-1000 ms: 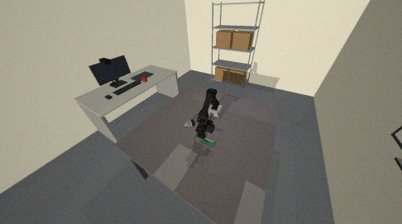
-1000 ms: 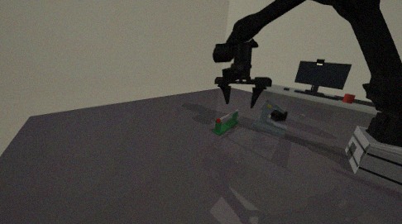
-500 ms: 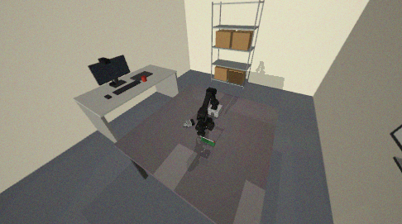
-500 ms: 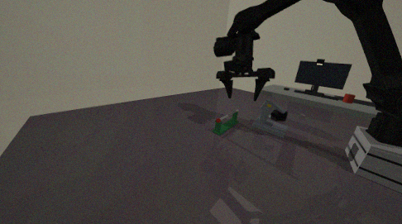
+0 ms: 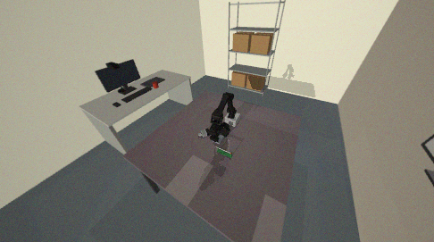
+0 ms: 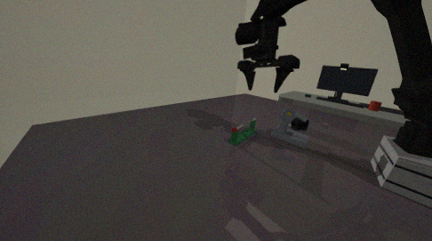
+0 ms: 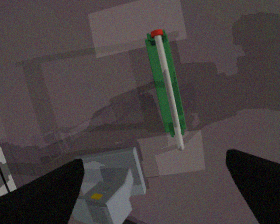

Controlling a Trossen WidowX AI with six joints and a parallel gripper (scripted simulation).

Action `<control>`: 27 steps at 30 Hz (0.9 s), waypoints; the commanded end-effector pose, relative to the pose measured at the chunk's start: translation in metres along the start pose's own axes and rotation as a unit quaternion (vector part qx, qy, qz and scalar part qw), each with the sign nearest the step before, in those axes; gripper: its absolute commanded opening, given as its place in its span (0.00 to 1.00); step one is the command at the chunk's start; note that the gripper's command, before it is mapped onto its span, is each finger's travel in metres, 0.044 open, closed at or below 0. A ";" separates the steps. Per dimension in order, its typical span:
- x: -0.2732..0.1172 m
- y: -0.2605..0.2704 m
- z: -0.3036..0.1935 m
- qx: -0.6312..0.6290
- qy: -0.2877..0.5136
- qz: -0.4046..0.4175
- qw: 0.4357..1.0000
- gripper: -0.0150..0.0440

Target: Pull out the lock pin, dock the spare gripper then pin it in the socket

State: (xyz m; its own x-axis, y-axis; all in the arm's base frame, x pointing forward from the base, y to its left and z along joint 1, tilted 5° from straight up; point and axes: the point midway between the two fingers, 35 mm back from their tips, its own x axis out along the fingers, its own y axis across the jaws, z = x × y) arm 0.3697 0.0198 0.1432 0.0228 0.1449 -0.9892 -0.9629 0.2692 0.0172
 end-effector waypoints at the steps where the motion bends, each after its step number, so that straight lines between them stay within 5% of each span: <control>1: 0.002 -0.005 -0.045 0.158 0.000 -0.046 0.986 1.00; 8: 0.004 0.001 -0.134 0.495 -0.040 -0.162 0.853 1.00; 18: 0.014 0.053 -0.237 0.803 -0.146 -0.283 0.504 1.00; 27: 0.015 0.057 -0.242 0.812 -0.152 -0.288 0.484 1.00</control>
State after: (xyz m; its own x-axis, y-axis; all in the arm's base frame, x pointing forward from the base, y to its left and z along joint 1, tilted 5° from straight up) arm 0.2520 -0.1917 0.0940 0.4321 -0.3204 -0.8430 0.6840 0.7256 0.0749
